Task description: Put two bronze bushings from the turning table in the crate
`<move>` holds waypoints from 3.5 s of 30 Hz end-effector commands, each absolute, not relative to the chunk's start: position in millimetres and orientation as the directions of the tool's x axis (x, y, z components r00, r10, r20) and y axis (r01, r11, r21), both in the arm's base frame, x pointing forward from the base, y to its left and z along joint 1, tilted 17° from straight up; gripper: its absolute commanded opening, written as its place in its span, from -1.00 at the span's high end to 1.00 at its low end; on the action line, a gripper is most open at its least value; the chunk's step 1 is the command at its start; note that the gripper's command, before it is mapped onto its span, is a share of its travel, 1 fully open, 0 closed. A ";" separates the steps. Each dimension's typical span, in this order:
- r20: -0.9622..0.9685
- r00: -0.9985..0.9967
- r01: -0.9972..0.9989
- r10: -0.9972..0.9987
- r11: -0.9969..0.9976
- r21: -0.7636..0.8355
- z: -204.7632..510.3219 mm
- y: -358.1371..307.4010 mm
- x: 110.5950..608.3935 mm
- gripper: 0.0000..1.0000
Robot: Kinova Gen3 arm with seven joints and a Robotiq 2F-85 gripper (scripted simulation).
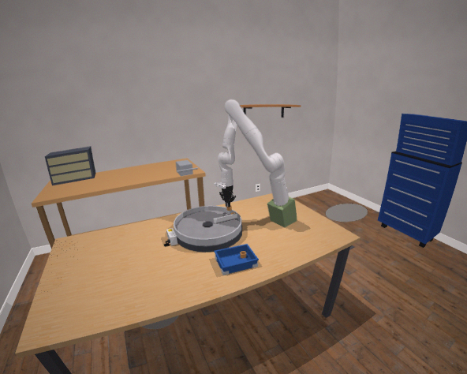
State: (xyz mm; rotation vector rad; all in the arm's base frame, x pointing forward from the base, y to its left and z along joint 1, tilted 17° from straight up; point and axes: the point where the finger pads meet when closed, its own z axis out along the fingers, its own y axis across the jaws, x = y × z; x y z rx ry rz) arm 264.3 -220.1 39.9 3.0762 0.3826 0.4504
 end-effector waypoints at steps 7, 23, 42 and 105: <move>0.281 0.929 0.237 0.240 -0.970 0.046 55.1 -220.9 259.8 1.00; 0.281 0.929 0.238 0.241 -0.970 0.047 67.0 -220.8 256.5 1.00; 0.281 0.929 0.238 0.242 -0.970 0.047 79.5 -177.5 285.1 1.00; 0.282 0.931 0.227 0.231 -0.973 0.048 111.0 -44.2 378.0 1.00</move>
